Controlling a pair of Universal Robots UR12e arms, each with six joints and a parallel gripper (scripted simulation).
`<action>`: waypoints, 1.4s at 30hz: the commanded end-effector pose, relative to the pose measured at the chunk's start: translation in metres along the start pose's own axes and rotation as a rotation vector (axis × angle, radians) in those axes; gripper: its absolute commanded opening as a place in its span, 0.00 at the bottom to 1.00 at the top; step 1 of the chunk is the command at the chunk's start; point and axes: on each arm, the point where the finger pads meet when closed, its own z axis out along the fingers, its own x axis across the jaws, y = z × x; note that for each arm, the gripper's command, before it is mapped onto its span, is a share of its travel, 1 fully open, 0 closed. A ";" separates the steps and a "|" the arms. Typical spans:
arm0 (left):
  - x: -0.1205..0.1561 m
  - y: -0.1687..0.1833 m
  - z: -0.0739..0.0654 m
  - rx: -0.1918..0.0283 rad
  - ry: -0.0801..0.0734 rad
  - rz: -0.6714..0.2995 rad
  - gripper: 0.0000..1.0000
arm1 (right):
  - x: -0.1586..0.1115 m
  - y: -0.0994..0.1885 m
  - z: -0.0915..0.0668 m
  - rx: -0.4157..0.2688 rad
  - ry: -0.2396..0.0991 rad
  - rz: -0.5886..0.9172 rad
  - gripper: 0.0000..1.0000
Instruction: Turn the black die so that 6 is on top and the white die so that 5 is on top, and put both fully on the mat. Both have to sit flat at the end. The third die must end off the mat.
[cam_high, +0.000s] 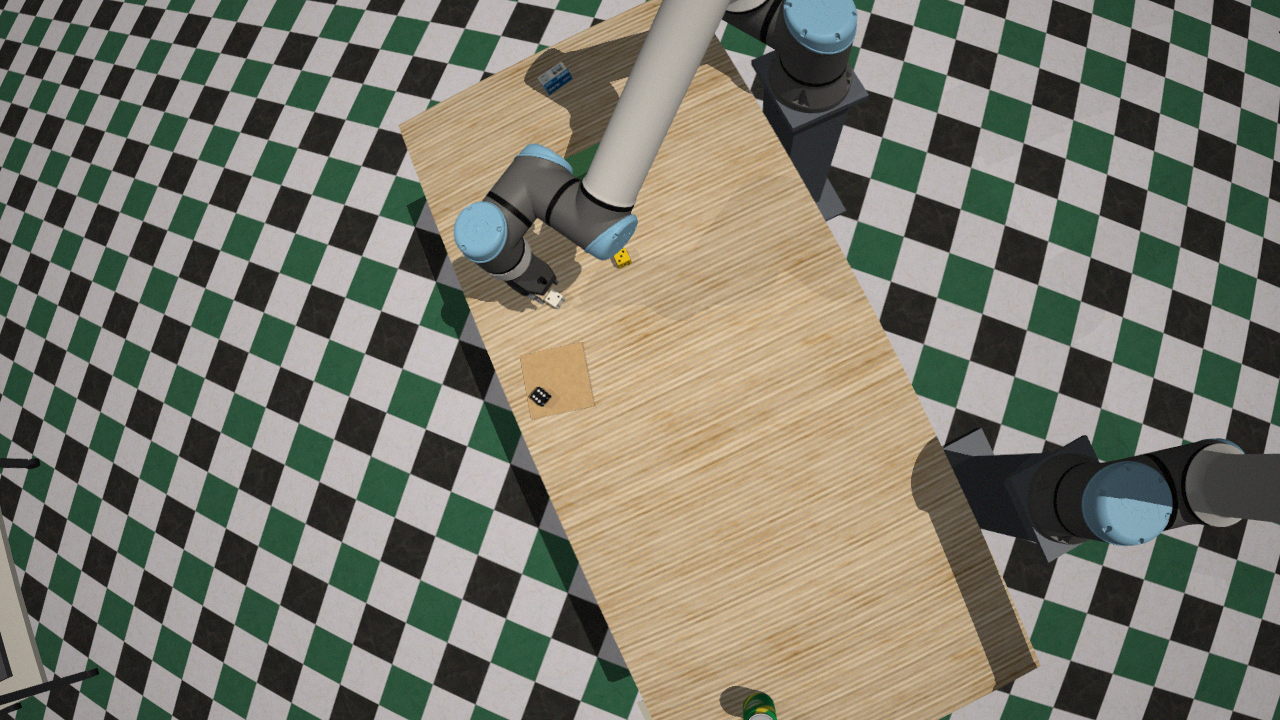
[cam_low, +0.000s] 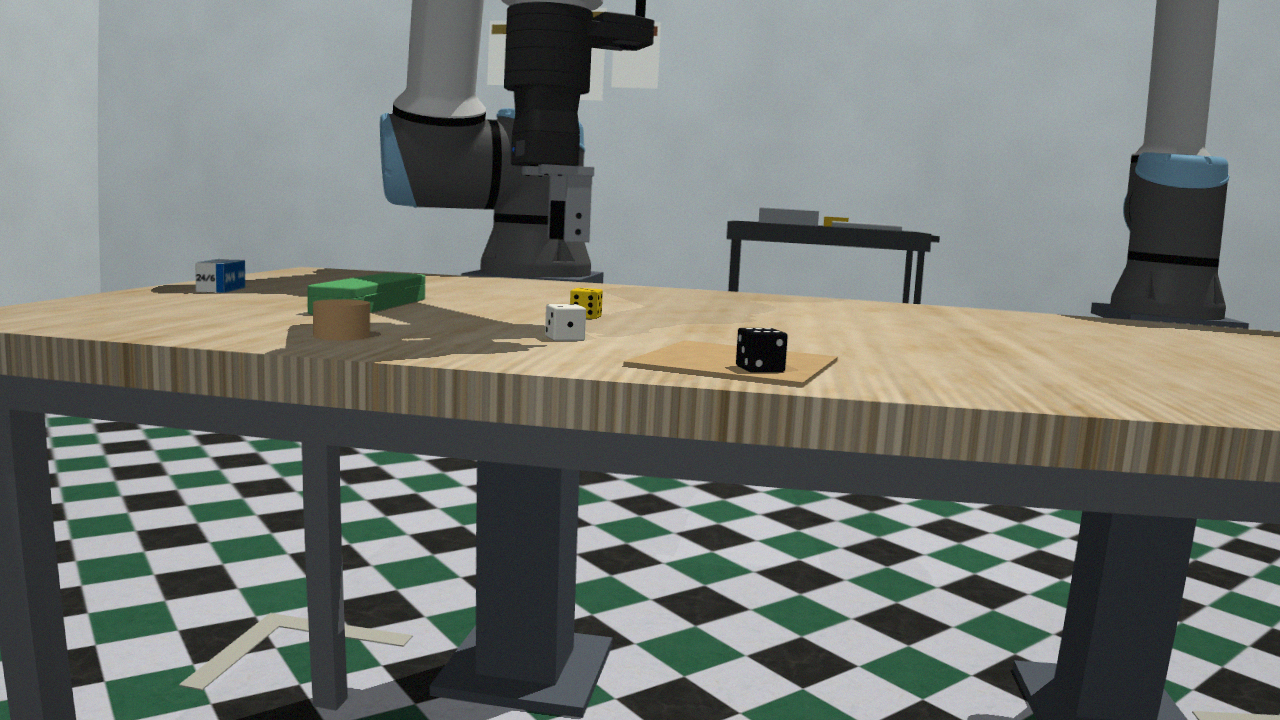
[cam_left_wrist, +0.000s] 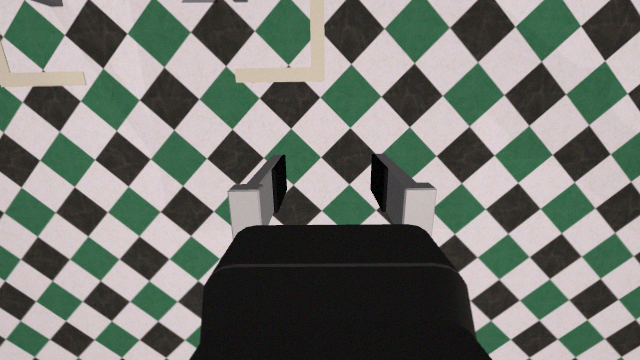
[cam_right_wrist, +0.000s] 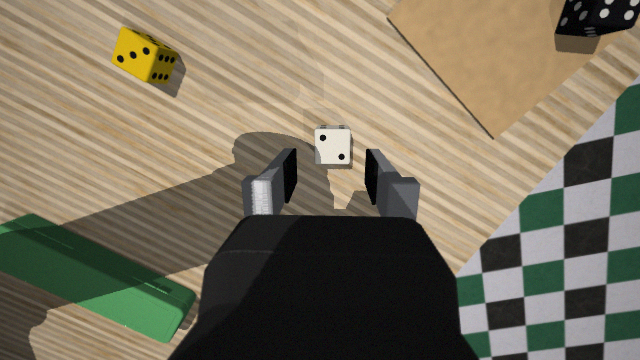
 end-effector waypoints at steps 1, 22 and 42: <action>0.000 0.001 -0.001 -0.001 0.000 0.000 1.00 | 0.001 0.000 -0.001 0.000 0.002 0.000 0.87; 0.000 0.001 -0.001 -0.001 0.000 0.000 1.00 | 0.001 0.000 0.012 0.000 0.002 0.000 0.87; 0.000 0.001 -0.001 -0.001 0.000 0.000 1.00 | 0.001 0.000 0.040 0.000 0.002 0.000 0.87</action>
